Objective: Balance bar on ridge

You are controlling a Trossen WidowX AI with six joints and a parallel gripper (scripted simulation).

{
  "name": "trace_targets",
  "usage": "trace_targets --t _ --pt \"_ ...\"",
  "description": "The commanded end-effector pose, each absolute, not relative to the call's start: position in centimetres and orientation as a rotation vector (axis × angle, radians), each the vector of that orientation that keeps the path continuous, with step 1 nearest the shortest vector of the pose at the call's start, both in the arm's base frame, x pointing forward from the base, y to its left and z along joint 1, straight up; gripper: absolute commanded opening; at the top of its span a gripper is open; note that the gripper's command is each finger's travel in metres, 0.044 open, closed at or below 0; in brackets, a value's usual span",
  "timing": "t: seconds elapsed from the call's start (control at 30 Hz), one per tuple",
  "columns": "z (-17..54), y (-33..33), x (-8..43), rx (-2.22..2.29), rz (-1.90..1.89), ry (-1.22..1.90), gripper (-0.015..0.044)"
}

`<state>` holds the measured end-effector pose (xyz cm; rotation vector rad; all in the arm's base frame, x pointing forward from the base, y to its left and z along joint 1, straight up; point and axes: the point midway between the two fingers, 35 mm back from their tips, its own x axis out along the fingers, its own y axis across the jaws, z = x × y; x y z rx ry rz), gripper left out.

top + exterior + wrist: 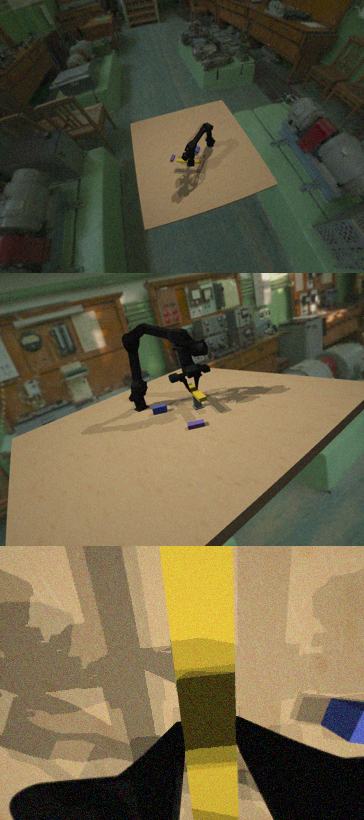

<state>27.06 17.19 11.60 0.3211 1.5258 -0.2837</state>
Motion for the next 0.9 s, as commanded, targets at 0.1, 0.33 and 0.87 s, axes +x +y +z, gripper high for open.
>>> trace_targets --t 0.1,0.33,0.87 --pt "11.58 17.19 27.06 0.321 -0.284 1.526 0.0000" --pt "11.58 17.19 27.06 0.321 -0.284 1.526 0.0079" --pt "11.58 17.19 27.06 0.321 -0.284 1.526 0.0167"
